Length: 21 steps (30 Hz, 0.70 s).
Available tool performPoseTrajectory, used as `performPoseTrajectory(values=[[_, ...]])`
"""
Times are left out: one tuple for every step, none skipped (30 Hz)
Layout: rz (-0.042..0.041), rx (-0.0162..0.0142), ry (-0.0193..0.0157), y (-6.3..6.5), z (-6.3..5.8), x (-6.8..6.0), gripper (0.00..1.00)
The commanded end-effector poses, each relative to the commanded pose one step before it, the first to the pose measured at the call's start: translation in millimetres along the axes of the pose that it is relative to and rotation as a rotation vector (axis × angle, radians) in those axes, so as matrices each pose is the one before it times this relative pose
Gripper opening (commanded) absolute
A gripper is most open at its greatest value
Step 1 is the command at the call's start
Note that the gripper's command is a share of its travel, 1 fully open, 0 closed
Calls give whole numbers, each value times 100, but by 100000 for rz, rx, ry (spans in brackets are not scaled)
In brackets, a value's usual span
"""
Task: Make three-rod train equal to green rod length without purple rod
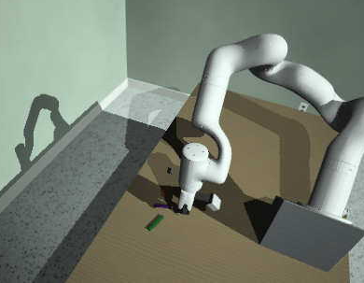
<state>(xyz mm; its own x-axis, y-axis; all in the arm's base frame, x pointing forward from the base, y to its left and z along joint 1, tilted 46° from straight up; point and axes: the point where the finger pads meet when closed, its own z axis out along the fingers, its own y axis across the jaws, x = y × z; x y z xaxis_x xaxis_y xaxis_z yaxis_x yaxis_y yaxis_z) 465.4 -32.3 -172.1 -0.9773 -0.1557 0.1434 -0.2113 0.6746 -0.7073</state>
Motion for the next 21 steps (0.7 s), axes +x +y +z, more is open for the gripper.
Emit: performPoseTrajectory(values=[[41, -22, -133, 4, 99, -71, 4], [0, 0, 0, 0, 69, 0, 4], [0, -1, 0, 0, 79, 0, 4], [0, -1, 0, 0, 86, 0, 4], [0, 0, 0, 0, 92, 0, 4], [0, 0, 0, 0, 95, 0, 4], [0, 0, 0, 0, 95, 0, 4], [0, 0, 0, 0, 92, 0, 4], [0, 0, 0, 0, 87, 0, 4], [0, 0, 0, 0, 80, 0, 4], [0, 0, 0, 0, 0, 0, 4], [0, 0, 0, 0, 0, 0, 4], [0, 0, 0, 0, 71, 0, 4], [0, 0, 0, 0, 60, 0, 4], [0, 0, 0, 0, 48, 0, 4], [0, 0, 0, 0, 36, 0, 4], [0, 0, 0, 0, 24, 0, 4], [0, 0, 0, 0, 13, 0, 4], [0, 0, 0, 0, 5, 0, 4], [0, 0, 0, 0, 1, 0, 4], [0, 0, 0, 0, 0, 0, 4]])
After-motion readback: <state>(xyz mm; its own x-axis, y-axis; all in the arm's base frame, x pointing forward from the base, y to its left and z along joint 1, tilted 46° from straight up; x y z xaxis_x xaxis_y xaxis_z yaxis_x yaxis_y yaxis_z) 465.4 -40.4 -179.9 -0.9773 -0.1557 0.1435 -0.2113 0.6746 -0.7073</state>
